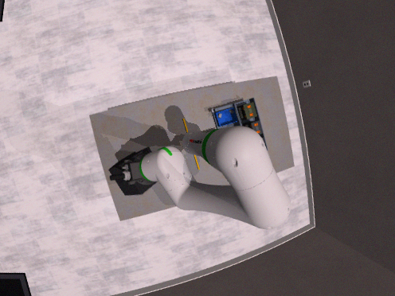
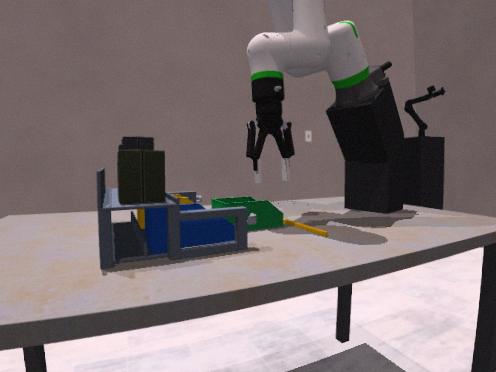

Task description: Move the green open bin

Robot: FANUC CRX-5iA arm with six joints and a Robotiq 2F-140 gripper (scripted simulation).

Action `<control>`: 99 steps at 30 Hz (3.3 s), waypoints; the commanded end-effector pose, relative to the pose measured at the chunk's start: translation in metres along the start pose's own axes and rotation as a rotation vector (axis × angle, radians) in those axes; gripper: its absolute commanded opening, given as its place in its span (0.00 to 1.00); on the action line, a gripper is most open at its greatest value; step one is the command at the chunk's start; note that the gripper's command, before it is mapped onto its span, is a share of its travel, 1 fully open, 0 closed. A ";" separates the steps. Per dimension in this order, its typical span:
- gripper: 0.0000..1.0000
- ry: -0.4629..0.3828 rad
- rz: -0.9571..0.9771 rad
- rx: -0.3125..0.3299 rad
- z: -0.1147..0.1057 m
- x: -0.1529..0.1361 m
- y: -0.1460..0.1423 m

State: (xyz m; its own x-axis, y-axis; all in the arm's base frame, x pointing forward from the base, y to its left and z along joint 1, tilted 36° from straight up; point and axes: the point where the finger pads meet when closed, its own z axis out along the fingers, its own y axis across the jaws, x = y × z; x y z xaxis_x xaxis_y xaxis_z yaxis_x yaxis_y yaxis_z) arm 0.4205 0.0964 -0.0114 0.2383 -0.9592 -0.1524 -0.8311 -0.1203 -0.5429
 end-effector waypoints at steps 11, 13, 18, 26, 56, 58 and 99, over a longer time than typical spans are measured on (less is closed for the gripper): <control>0.57 0.029 0.000 0.039 0.001 0.000 0.000; 0.57 0.029 0.000 0.039 0.001 0.000 0.000; 0.57 0.029 0.000 0.039 0.001 0.000 0.000; 0.57 0.029 0.000 0.039 0.001 0.000 0.000; 0.57 0.029 0.000 0.039 0.001 0.000 0.000; 0.57 0.029 0.000 0.039 0.001 0.000 0.000; 0.57 0.006 0.000 0.008 0.000 0.000 0.000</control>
State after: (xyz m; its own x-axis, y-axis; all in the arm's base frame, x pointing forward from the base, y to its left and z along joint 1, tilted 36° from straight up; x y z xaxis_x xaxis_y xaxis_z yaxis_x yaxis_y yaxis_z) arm 0.4205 0.0966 -0.0115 0.2385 -0.9591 -0.1526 -0.8313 -0.1204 -0.5427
